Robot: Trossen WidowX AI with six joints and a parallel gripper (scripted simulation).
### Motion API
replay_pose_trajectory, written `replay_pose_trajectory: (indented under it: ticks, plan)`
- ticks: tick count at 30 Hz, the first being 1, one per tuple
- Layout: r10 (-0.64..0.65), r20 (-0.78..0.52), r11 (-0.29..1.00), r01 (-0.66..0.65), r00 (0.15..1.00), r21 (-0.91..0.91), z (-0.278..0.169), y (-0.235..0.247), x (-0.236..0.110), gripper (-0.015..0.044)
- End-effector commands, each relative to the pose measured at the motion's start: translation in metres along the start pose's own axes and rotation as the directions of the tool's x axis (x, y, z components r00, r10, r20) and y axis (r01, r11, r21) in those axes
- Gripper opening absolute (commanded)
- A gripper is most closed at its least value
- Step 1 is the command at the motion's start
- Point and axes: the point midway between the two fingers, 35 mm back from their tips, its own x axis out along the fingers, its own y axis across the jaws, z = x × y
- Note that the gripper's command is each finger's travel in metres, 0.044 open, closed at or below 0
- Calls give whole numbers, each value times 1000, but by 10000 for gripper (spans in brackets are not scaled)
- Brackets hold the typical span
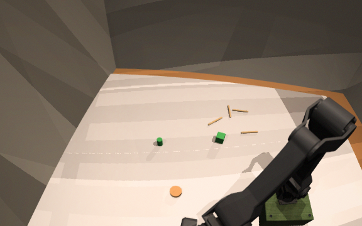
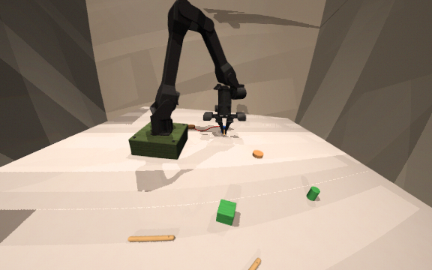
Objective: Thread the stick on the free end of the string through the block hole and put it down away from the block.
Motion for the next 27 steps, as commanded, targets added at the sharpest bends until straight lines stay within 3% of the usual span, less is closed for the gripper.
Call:
replay_pose_trajectory:
  ticks: [1, 27]
  plan:
    - [2, -9, 1000, -2, 1000, -3, -7, 3, 2, 0]
    - [-30, -11, 1000, 29, 1000, -3, -29, 3, 3, 0]
